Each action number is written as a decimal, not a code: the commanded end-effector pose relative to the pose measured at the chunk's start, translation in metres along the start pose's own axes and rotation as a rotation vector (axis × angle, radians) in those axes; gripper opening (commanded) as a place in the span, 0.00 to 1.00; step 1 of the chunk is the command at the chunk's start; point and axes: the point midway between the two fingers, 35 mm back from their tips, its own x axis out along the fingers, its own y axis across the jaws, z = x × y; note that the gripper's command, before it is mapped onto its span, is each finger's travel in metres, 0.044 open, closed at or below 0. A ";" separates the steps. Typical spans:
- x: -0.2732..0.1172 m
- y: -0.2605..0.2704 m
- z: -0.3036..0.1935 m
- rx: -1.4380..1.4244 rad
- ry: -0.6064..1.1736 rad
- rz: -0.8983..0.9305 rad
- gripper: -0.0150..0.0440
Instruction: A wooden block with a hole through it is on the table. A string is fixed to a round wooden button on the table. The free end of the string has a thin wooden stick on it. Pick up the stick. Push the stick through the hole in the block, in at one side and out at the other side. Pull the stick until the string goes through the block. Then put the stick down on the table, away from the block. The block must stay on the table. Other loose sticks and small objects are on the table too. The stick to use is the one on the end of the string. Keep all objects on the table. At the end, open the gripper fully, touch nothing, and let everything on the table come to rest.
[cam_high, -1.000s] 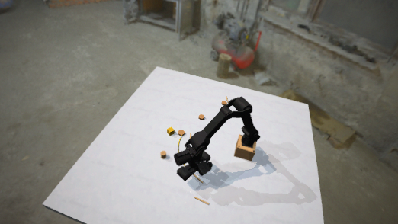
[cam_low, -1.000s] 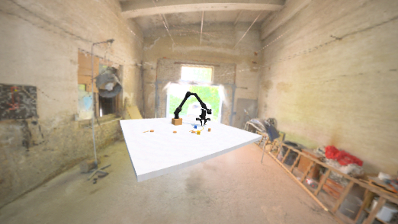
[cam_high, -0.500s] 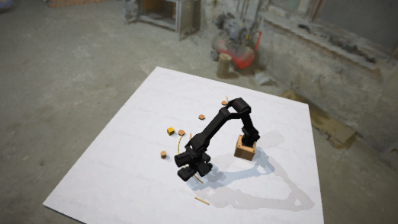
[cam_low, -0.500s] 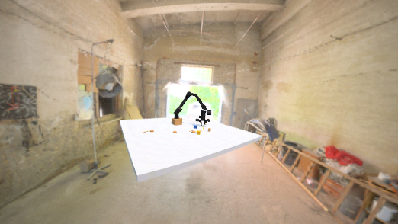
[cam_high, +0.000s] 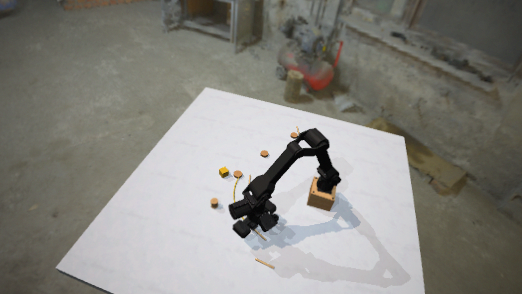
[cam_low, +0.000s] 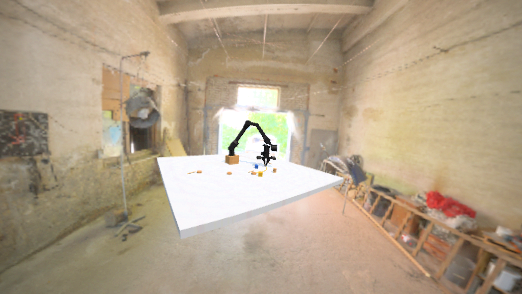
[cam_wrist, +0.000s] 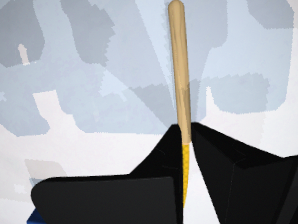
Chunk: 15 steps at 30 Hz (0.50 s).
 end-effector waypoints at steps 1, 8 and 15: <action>0.000 0.000 0.000 0.000 0.000 0.000 0.25; -0.005 0.000 0.000 0.000 0.000 0.000 0.25; -0.014 -0.001 0.000 0.000 0.000 0.000 0.25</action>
